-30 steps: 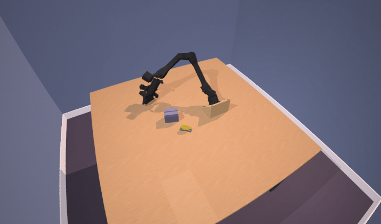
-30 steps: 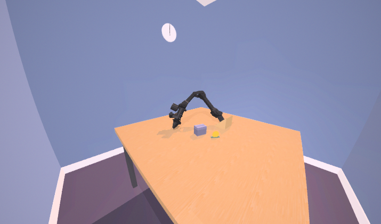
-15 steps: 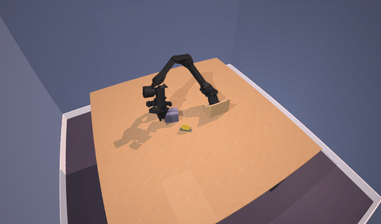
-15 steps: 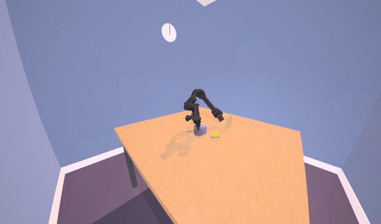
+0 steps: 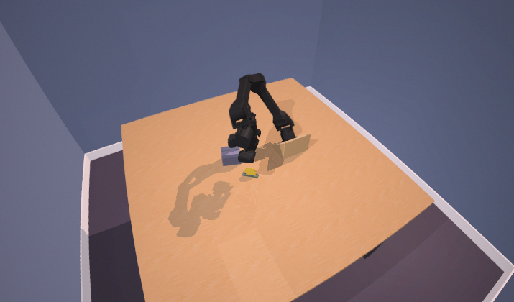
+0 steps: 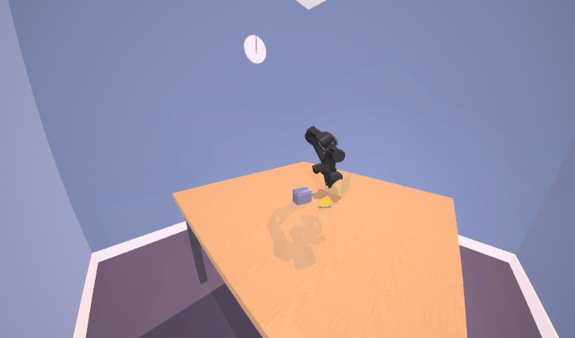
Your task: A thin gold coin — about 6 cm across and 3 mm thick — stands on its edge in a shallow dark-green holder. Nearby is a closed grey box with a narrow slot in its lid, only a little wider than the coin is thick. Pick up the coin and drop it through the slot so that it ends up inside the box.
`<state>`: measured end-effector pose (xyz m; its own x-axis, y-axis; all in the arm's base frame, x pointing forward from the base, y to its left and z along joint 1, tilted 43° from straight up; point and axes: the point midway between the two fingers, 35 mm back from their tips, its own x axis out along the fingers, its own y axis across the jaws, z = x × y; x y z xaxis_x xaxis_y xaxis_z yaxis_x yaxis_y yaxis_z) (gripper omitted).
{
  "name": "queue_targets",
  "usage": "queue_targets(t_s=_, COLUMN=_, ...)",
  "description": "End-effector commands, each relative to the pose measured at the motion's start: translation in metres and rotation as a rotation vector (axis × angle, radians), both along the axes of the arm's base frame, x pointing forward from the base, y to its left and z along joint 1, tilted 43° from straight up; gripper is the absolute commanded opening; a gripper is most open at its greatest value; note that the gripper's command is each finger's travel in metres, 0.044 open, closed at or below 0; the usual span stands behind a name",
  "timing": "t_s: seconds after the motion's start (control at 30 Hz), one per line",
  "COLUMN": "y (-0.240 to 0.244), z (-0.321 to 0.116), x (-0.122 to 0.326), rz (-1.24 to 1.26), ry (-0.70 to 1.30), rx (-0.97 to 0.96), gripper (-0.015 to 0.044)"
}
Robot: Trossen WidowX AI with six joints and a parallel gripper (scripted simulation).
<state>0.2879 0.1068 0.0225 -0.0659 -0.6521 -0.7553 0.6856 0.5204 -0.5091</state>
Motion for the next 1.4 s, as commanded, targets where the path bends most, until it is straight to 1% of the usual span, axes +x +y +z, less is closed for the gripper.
queue_targets(t_s=0.0, y=-0.001, z=0.002, x=0.002, rz=-0.012, ry=-0.010, rx=-0.027, gripper=0.0161)
queue_targets(t_s=0.17, y=-0.023, z=-0.022, x=0.000, rz=-0.012, ry=-0.010, rx=-0.028, gripper=0.0161)
queue_targets(t_s=1.37, y=-0.059, z=-0.061, x=-0.002, rz=-0.011, ry=-0.012, rx=-0.030, gripper=0.0161)
